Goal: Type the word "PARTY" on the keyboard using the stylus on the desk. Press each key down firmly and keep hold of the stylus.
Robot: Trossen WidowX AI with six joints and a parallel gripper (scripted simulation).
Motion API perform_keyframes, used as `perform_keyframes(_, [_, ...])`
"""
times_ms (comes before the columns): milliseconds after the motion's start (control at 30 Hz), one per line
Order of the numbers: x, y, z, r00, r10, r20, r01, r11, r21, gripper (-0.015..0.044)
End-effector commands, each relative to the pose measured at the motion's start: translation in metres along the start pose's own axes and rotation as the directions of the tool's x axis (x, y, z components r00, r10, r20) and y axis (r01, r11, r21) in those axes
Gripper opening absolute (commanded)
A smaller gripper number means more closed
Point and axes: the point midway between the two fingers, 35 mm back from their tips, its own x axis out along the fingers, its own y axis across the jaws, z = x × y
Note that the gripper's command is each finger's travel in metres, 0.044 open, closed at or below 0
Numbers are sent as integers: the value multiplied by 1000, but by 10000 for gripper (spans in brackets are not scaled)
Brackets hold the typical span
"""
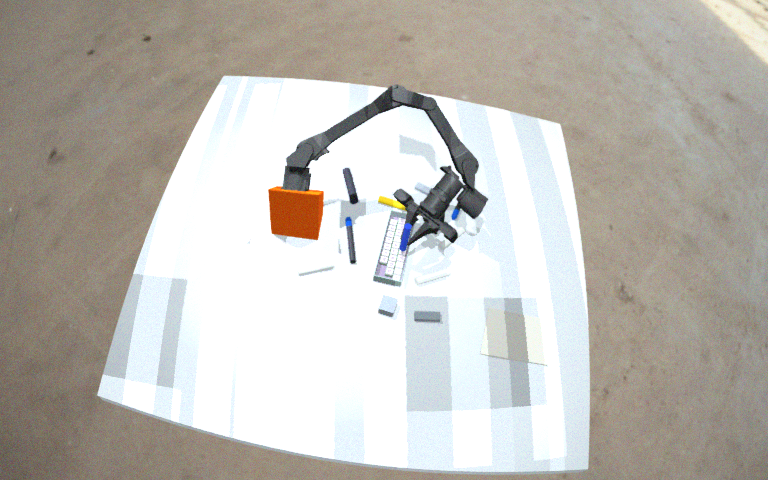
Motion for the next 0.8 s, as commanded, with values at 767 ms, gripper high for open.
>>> perform_keyframes(767, [0, 0, 3, 1000, 0, 2, 0, 1000, 5, 81])
